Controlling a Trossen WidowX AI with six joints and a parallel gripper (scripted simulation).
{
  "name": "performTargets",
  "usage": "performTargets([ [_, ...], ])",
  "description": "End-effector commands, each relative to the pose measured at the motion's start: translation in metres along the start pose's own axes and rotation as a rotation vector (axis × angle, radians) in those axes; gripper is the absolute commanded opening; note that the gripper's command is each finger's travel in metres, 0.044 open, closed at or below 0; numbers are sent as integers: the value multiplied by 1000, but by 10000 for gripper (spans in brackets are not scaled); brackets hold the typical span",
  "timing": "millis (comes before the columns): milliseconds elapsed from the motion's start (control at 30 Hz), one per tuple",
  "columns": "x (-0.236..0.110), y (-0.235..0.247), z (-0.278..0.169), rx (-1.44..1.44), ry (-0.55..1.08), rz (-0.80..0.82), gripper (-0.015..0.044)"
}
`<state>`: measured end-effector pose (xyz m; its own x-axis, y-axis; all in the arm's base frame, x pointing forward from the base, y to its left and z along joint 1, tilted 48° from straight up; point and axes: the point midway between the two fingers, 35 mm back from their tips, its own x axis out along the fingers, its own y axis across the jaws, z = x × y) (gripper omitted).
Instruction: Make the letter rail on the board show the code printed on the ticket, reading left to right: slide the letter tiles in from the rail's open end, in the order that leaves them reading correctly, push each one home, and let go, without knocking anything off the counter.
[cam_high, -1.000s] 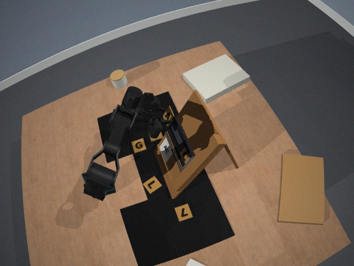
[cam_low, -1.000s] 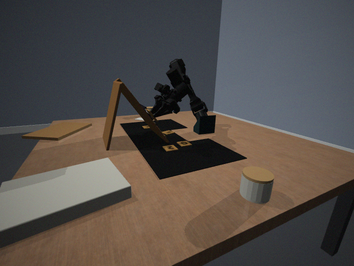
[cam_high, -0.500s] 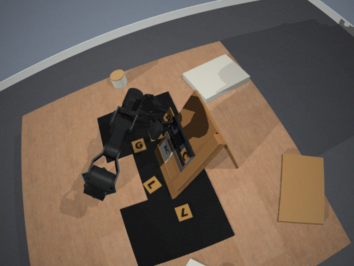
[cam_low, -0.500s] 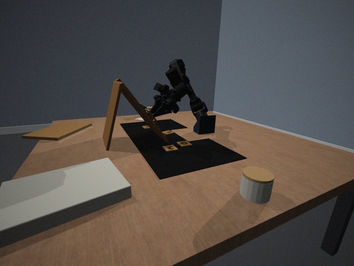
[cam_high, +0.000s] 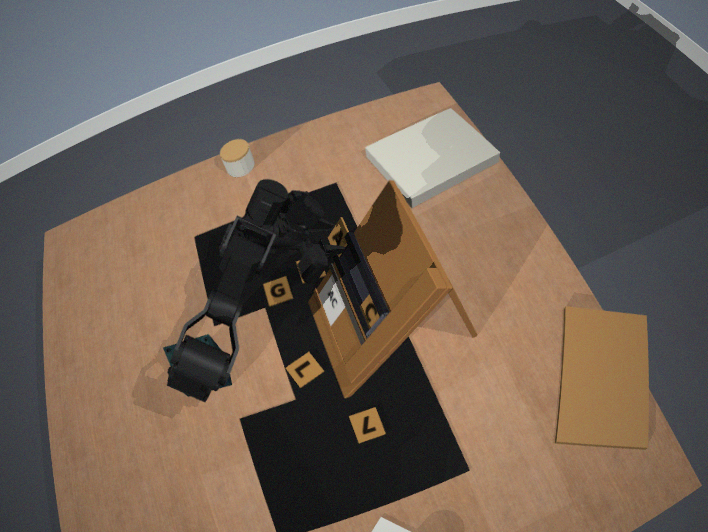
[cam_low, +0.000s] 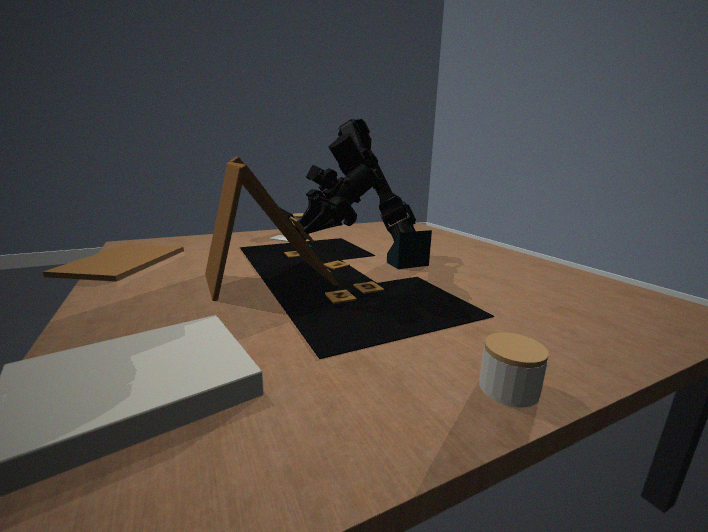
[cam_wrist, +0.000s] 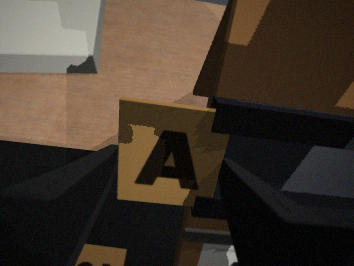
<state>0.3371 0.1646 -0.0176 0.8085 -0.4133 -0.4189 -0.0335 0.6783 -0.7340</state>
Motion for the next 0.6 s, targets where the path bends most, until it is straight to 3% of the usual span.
performTargets([
  [0,-1,-3,1,2,-3,5,0],
  [567,0,-11,1,2,-3,5,0],
])
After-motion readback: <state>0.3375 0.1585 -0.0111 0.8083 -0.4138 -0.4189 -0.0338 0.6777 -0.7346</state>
